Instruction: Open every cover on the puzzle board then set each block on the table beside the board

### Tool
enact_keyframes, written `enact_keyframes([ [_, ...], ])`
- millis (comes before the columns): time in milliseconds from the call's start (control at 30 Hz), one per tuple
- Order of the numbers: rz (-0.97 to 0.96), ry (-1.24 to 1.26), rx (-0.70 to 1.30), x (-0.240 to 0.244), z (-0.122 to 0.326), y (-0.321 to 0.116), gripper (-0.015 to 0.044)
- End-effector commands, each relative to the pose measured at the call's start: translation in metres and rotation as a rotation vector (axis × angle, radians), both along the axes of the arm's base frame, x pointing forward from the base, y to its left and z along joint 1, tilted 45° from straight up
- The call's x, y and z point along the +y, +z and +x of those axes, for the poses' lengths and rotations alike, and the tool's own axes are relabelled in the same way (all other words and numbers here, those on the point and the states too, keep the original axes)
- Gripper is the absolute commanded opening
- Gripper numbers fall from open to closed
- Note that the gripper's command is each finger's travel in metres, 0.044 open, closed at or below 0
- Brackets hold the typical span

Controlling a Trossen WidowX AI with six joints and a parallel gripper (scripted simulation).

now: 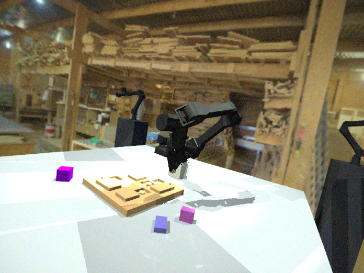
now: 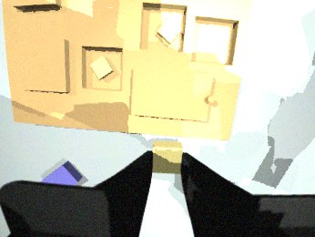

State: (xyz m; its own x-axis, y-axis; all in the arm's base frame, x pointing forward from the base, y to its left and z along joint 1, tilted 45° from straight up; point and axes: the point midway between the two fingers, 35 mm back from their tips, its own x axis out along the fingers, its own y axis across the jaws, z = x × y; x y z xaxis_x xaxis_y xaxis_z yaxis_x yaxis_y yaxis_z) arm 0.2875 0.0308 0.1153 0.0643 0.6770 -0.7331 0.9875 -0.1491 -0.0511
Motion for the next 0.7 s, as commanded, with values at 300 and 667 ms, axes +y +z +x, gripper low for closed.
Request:
enact_keyframes([
  [300, 0.018, 0.001, -0.013, 0.036, 0.014, 0.037, 0.0080],
  [667, 0.037, 0.006, -0.013, 0.063, 0.017, 0.063, 0.0080],
])
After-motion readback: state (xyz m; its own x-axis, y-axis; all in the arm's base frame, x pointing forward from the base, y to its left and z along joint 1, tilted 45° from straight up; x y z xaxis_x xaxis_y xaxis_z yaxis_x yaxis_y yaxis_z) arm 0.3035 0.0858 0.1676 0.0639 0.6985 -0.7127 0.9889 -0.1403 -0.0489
